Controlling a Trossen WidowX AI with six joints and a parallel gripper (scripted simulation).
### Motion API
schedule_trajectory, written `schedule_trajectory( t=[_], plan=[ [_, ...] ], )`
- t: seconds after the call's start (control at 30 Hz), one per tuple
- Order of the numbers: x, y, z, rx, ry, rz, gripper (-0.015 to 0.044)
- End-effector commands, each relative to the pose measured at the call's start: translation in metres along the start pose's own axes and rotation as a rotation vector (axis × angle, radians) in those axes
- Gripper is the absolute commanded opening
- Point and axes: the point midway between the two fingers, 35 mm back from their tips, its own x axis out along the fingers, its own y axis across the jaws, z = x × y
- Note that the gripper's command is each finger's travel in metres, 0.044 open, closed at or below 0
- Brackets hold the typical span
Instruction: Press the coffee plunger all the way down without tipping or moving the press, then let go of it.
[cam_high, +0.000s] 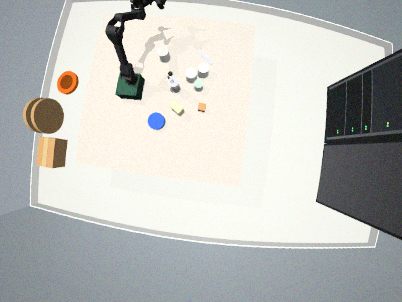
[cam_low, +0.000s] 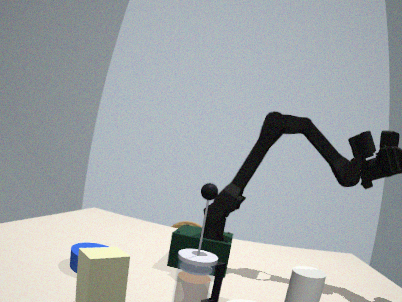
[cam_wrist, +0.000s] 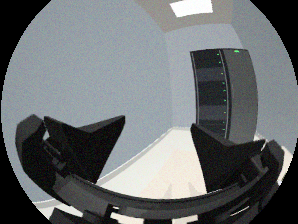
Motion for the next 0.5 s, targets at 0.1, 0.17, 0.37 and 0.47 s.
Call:
schedule_trajectory(
  t=[0.1, 0.17, 0.37, 0.47],
  plan=[
    [0.016, -0.024, 0.011, -0.047, 0.012, -0.014, 0.044],
    [0.031, -0.051, 0.021, -0.094, 0.029, -0.032, 0.044],
    [0.057, -0.144, 0.052, -0.225, 0.117, -0.094, 0.044],
    [0.056, -0.197, 0.066, -0.278, 0.18, -0.134, 0.044]
  ],
)
